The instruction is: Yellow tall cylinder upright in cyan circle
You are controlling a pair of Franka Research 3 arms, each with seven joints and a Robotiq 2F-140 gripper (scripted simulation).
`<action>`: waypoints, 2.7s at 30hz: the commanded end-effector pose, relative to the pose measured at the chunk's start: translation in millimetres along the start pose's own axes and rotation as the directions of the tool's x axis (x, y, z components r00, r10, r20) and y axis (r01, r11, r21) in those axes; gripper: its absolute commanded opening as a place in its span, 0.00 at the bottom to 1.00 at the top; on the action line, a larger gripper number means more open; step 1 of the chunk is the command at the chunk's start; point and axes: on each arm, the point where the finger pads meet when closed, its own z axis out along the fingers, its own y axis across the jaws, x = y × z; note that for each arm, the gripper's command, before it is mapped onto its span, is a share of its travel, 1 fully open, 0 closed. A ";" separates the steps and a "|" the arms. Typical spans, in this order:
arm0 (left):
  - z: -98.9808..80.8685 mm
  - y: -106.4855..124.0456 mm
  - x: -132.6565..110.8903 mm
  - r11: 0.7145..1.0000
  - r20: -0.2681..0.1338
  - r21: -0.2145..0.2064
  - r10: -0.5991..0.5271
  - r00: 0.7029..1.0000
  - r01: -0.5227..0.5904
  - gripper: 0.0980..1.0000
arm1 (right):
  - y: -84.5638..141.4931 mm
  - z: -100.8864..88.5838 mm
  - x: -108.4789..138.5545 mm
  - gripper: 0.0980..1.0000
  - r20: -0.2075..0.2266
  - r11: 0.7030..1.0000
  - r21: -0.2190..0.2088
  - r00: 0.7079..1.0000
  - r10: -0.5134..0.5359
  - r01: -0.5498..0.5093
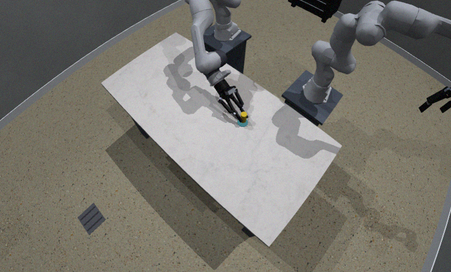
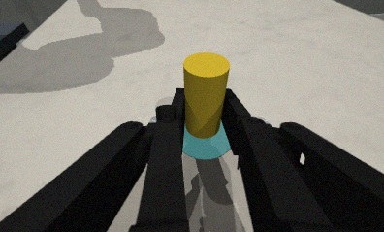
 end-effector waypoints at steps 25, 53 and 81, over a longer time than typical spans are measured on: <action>-0.1 0.0 0.0 1.000 0.000 0.000 0.000 1.000 0.000 1.00 | 1.8 1.8 0.5 0.00 -0.003 1.000 -0.012 1.000 -0.004 0.004; -0.1 0.0 0.0 1.000 0.000 0.000 0.000 1.000 0.000 1.00 | 2.6 7.4 -12.1 0.00 -0.002 1.000 -0.016 1.000 -0.014 0.014; -0.1 0.0 0.0 1.000 0.000 0.000 0.000 1.000 0.000 1.00 | 2.6 7.4 -12.2 1.00 -0.002 1.000 -0.016 1.000 -0.014 0.014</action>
